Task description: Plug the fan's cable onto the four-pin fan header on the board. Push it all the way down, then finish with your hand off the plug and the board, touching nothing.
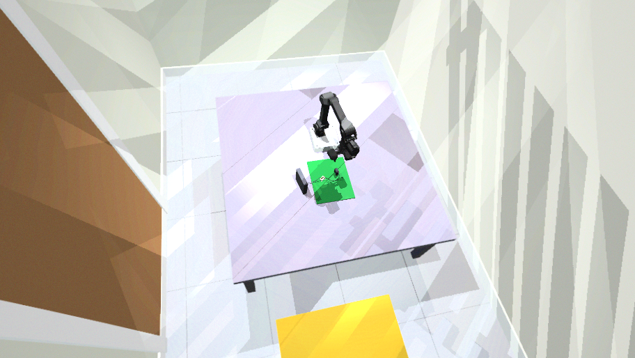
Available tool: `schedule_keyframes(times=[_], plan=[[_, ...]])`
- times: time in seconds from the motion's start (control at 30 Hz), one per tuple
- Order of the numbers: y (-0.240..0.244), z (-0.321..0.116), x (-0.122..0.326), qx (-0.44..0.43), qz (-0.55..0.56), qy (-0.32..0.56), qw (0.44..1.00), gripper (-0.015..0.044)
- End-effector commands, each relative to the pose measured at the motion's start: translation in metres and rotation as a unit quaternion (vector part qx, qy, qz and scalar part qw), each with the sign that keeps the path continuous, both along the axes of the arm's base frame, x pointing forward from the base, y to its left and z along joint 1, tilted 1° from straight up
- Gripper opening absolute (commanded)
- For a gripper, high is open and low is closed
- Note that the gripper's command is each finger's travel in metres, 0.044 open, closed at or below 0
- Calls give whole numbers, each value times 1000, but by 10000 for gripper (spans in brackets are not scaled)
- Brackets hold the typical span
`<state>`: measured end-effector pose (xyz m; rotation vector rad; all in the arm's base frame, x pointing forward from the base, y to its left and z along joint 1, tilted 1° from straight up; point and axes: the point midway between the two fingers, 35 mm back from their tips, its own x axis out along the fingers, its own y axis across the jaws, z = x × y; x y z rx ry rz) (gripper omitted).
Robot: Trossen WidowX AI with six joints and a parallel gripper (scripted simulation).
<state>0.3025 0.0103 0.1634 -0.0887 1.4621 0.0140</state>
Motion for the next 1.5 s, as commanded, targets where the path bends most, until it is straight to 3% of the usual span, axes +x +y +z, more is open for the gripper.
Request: schedule_keyframes(times=[0.0, 0.2, 0.5, 1.47], plan=[[-10, -4, -8, 15, -35, 37, 999, 440], [-10, -12, -6, 15, -35, 37, 999, 440], [-12, -103, -5, 15, -35, 37, 999, 440], [-13, -140, -3, 15, -35, 37, 999, 440]])
